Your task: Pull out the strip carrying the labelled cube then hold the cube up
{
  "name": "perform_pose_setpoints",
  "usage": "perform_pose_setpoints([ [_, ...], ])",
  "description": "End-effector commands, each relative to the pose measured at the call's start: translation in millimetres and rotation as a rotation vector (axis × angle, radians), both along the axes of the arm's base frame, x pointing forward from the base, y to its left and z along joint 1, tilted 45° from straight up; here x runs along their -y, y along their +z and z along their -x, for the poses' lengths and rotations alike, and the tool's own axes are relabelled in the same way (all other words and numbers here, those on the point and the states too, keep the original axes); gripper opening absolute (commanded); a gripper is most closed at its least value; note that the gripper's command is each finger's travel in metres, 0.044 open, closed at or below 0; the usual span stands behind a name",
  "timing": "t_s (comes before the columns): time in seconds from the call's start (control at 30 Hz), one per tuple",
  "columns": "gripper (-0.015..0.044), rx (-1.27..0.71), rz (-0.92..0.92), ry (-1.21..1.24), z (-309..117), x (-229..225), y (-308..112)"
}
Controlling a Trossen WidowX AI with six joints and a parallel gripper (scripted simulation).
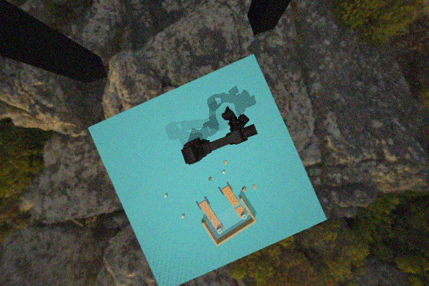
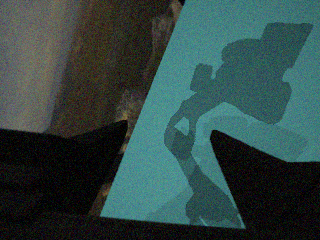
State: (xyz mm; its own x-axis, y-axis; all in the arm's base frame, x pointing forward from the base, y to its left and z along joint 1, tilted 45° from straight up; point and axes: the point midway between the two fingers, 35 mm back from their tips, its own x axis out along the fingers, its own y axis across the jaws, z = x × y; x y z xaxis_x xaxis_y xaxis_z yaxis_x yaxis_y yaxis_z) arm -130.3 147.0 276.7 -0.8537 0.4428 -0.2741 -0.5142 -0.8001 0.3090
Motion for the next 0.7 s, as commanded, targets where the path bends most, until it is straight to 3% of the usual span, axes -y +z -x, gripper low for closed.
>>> perform_pose_setpoints([
  [0.0, 0.0400, 0.000, 0.002, -0.008, -1.2, -2.0, -0.4],
  [0.17, 0.0400, -0.016, 0.045, -0.228, -40.3, -50.0, -11.5],
  [0.37, 0.0400, -0.052, 0.101, -0.535, -116.5, -95.4, -31.9],
  [0.67, 0.0400, -0.139, 0.170, -0.996, -253.3, -101.6, -71.1],
])
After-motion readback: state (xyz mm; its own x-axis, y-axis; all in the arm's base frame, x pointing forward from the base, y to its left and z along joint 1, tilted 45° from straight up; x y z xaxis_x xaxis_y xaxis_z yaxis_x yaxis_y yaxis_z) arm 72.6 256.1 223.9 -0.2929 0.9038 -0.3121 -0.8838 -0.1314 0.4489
